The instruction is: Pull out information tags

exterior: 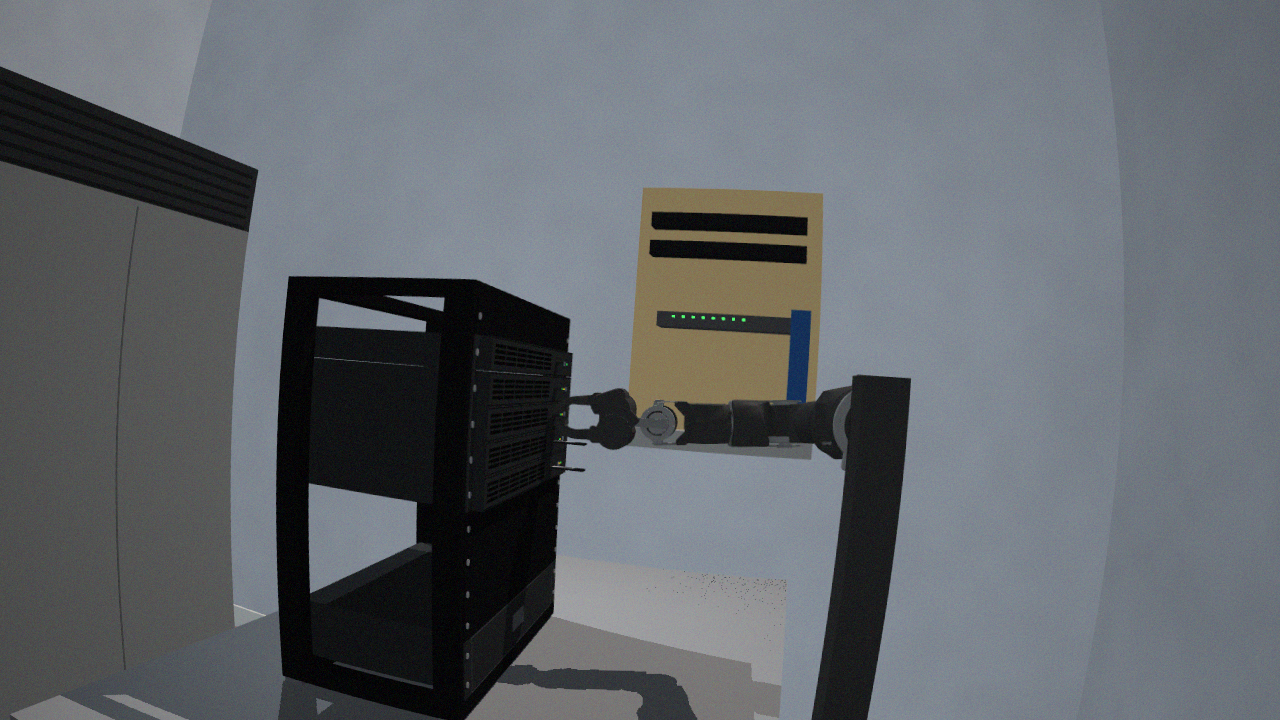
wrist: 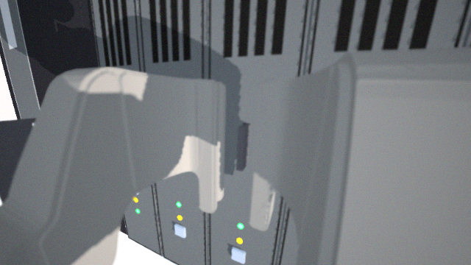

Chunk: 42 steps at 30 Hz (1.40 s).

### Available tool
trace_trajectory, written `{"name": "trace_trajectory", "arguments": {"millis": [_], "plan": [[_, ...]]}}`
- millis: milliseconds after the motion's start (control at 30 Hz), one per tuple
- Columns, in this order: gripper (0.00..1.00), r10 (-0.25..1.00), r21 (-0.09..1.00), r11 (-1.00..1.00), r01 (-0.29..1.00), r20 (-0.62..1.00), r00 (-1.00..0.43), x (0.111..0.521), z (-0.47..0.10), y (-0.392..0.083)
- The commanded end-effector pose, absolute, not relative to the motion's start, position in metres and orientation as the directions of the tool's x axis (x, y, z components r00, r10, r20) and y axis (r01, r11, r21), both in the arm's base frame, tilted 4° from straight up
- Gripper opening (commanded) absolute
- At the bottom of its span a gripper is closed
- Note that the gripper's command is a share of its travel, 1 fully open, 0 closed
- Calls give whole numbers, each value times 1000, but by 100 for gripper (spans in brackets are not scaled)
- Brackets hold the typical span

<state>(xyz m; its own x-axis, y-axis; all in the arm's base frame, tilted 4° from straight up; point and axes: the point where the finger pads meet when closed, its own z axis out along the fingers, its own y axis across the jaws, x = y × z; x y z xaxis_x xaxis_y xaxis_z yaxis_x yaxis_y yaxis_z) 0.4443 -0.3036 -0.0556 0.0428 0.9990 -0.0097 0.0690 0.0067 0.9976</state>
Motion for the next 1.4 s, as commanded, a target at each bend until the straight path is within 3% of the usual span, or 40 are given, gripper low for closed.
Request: {"name": "trace_trajectory", "arguments": {"millis": [0, 1000, 1033, 1367], "plan": [[10, 999, 998, 7, 65, -10, 40, 444, -53, -303], [10, 999, 998, 7, 65, -9, 40, 452, -54, -304], [0, 999, 998, 7, 65, -9, 40, 452, -54, -304], [0, 999, 998, 7, 65, -9, 40, 452, -54, -304]]}}
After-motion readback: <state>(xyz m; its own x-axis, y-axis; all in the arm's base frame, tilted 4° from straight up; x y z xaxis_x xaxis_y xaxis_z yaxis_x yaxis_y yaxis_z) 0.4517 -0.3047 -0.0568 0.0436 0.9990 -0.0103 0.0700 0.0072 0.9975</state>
